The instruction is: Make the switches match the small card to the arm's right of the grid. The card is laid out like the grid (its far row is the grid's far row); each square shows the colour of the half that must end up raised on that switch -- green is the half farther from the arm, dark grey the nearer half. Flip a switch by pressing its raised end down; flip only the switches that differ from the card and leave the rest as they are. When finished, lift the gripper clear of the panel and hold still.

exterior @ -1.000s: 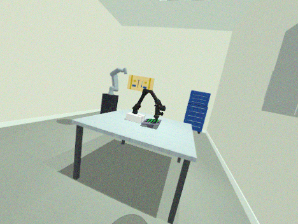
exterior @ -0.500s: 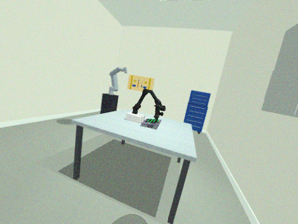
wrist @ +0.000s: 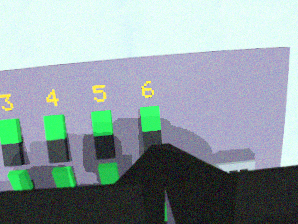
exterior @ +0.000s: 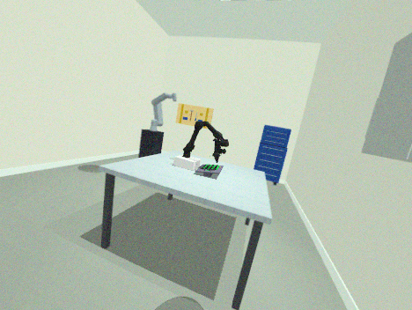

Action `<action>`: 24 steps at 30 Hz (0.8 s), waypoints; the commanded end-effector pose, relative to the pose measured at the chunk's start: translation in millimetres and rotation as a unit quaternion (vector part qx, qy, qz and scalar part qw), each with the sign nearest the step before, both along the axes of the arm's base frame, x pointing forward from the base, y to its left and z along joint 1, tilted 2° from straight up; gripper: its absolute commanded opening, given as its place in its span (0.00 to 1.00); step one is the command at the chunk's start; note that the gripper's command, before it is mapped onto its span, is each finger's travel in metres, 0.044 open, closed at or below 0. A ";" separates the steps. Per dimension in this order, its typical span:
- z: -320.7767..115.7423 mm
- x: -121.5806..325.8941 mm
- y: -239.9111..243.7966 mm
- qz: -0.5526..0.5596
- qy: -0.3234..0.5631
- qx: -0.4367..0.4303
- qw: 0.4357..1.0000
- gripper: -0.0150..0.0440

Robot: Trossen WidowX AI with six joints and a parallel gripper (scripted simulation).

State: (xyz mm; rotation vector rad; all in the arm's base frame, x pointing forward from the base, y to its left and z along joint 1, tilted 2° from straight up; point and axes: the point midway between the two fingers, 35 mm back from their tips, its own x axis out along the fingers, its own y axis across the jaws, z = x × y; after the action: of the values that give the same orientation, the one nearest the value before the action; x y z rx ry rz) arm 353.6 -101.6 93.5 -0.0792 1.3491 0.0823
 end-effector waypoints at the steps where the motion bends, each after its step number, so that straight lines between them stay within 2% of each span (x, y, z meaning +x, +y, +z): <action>1: 6.7 -3.0 3.6 0.003 0.000 0.002 1.000 0.25; 10: -5.3 -67.5 126.5 0.003 0.004 0.008 1.000 0.25; 15: -7.2 -74.4 133.8 0.003 0.003 0.009 1.000 0.25; 19: -39.0 -68.3 134.7 0.003 -0.009 0.010 1.000 0.25; 24: -41.7 -68.0 134.8 0.003 -0.010 0.010 1.000 0.25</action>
State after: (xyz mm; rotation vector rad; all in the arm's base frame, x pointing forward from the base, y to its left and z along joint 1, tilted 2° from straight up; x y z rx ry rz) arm 284.7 32.9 55.9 -0.0686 1.3367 0.1052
